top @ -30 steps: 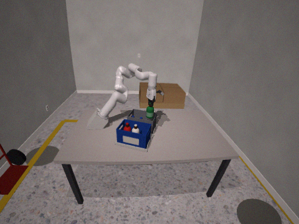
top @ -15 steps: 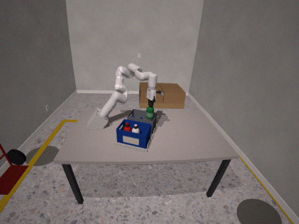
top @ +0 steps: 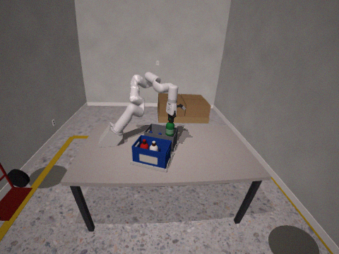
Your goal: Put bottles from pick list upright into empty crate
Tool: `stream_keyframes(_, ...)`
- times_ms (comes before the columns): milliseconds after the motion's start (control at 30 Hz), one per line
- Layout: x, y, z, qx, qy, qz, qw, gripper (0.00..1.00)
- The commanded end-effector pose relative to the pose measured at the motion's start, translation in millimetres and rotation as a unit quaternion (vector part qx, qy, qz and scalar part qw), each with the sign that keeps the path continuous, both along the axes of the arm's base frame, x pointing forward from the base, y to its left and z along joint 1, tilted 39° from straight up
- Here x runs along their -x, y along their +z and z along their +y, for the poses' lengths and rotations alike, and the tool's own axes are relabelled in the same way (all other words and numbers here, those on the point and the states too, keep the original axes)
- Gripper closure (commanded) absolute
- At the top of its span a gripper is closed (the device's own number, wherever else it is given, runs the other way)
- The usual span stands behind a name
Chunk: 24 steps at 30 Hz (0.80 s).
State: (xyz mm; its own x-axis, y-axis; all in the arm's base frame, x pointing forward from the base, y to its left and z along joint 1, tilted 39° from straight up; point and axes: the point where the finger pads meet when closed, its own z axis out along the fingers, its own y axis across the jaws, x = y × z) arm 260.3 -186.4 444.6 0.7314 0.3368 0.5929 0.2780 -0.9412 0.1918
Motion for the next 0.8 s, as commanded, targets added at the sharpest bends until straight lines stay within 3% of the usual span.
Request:
stream_keyframes(0,-2,-2,0,0.002,0.0,-0.001,1.0,1.0)
stream_keyframes(767,-15,-18,0,0.002,0.0,-0.001,1.0,1.0)
